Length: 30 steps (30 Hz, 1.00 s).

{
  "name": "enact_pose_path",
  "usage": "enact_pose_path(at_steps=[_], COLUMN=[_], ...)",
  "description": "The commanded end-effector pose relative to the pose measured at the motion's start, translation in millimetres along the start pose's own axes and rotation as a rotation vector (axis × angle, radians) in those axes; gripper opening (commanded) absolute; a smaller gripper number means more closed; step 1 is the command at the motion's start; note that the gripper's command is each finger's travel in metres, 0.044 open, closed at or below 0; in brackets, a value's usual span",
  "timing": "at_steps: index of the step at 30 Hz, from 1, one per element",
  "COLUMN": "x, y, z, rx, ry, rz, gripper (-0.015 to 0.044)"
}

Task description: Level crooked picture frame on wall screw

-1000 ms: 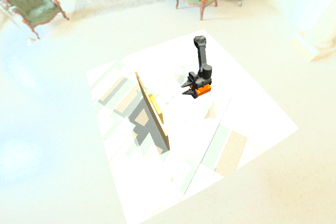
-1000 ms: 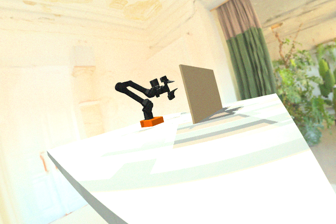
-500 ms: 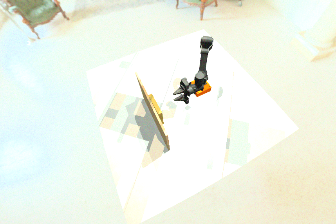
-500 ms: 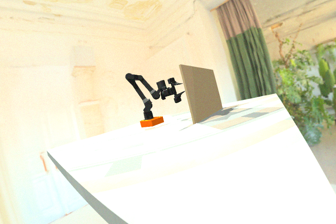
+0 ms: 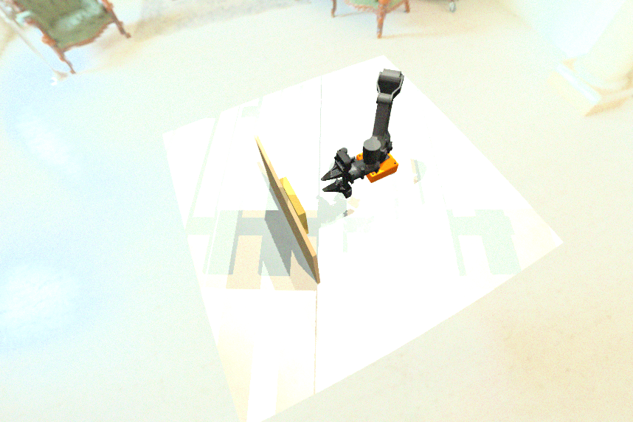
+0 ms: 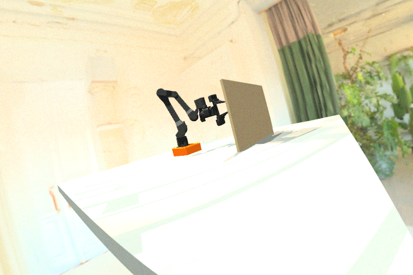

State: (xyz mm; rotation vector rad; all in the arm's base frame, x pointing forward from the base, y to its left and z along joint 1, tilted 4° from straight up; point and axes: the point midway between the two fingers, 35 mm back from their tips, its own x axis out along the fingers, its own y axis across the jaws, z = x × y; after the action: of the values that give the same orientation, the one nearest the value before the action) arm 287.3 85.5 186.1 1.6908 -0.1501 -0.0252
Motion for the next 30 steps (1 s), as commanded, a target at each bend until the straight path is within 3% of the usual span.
enact_pose_path(at_steps=[1,5,30], x=[33,65,75], y=[1,-1,0], z=[-1,3,3], rx=[0.000,0.000,0.000], ry=[-0.001,-0.001,-0.001], rz=[0.002,0.004,0.005], gripper=[0.0260,0.0260,0.0260])
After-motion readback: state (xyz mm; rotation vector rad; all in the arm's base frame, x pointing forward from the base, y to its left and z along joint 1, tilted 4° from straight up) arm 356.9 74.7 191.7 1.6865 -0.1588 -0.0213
